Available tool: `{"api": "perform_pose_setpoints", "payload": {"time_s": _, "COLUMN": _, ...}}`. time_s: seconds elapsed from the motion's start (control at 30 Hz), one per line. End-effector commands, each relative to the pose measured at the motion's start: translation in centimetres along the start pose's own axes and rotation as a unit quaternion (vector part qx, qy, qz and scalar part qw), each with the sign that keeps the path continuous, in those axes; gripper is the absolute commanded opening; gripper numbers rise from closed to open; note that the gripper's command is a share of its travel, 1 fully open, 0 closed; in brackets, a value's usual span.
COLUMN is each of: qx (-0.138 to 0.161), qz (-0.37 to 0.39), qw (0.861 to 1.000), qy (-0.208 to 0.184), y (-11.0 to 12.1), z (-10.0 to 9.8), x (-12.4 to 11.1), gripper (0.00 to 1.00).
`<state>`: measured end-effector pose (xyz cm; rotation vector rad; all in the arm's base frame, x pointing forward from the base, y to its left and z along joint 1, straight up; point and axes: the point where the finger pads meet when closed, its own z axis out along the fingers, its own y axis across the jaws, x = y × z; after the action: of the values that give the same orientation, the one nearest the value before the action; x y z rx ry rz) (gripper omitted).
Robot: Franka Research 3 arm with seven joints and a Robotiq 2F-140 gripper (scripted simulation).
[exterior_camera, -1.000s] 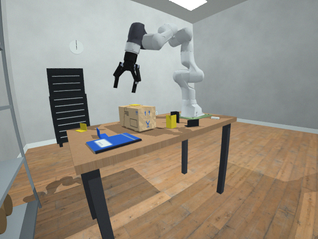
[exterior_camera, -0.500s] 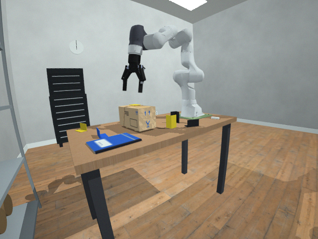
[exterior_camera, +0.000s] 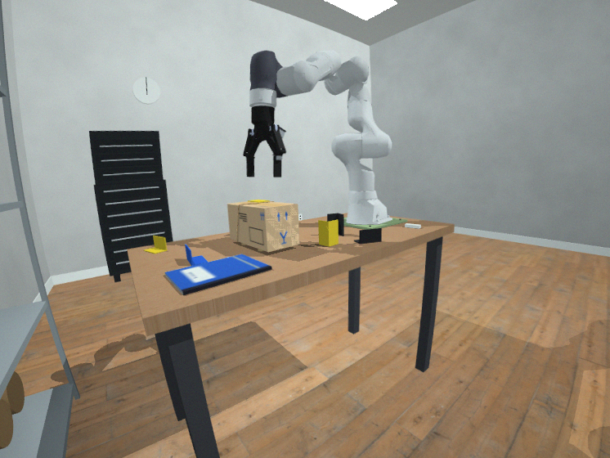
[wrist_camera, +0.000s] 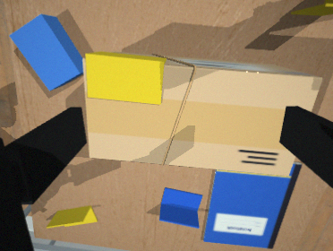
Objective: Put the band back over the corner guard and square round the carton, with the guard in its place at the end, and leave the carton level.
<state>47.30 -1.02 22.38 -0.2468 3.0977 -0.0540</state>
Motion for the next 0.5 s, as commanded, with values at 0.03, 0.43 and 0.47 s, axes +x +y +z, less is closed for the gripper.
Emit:
{"api": "perform_pose_setpoints", "payload": {"time_s": 0.03, "qx": -0.006, "qz": 0.025, "qw": 1.000, "qy": 0.009, "y": 0.3, "z": 0.1, "x": 0.8, "gripper": 1.00}}
{"api": "perform_pose_setpoints", "payload": {"time_s": 0.43, "qx": -0.017, "qz": 0.039, "qw": 0.999, "qy": 0.017, "y": 0.7, "z": 0.2, "x": 1.7, "gripper": 1.00}}
{"api": "perform_pose_setpoints", "payload": {"time_s": 0.47, "qx": -0.017, "qz": 0.040, "qw": 0.999, "qy": 0.017, "y": 0.7, "z": 0.2, "x": 1.7, "gripper": 1.00}}
